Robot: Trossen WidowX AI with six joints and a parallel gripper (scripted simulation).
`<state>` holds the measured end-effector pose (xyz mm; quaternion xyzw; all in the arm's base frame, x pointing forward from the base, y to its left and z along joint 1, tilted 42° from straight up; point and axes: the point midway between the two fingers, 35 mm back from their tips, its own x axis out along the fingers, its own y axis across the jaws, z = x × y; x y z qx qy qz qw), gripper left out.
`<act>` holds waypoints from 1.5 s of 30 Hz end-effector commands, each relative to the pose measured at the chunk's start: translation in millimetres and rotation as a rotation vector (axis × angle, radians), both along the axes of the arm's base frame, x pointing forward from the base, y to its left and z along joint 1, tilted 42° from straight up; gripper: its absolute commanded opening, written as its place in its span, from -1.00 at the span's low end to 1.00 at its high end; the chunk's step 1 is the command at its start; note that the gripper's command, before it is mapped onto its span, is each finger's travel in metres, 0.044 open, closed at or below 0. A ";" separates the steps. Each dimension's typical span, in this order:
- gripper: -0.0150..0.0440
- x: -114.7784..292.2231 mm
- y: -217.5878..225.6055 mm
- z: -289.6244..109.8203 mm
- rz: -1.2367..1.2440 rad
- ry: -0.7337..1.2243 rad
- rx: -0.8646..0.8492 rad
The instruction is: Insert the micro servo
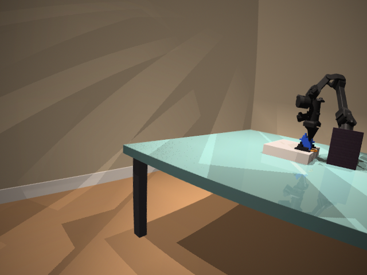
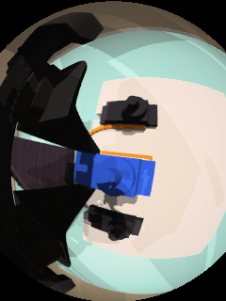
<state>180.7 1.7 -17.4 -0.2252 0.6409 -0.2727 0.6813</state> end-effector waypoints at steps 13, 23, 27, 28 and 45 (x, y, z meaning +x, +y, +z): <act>-0.49 1.1 -9.5 -9.9 -0.005 -0.006 -0.004; -0.49 1.3 -14.9 -15.9 -0.005 -0.006 -0.004; -0.49 1.4 -17.0 -18.2 -0.005 -0.006 -0.004; -0.49 1.4 -17.6 -18.9 -0.005 -0.006 -0.004; -0.49 1.7 -26.8 -29.0 -0.005 -0.006 -0.005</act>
